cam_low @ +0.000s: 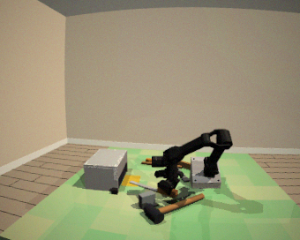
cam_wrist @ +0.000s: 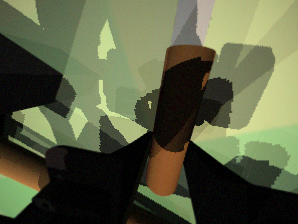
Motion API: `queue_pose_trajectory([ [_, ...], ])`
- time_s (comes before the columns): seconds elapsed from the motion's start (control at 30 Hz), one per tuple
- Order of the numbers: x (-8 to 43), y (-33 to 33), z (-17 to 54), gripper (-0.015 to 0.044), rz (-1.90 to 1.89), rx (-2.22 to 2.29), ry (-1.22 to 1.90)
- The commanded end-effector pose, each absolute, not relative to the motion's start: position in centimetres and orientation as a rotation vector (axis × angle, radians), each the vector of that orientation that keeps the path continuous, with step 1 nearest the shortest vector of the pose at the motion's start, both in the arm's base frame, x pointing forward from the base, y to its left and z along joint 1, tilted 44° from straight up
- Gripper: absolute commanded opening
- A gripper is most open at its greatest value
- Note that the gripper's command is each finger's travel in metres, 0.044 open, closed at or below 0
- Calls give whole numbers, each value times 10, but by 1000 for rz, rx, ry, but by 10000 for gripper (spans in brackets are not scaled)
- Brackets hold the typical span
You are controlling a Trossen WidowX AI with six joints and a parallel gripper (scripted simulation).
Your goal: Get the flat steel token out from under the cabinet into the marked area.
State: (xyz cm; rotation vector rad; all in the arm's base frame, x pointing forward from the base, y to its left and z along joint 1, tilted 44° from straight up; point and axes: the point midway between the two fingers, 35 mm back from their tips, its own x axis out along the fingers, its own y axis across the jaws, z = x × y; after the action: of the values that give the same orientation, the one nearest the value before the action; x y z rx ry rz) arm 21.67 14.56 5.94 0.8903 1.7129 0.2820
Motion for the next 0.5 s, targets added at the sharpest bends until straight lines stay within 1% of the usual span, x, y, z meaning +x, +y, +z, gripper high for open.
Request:
queue_pose_trajectory([
  [0.0,218,150,65,0,288,895,1707],
  [0.47,215,161,77,0,286,899,1708],
])
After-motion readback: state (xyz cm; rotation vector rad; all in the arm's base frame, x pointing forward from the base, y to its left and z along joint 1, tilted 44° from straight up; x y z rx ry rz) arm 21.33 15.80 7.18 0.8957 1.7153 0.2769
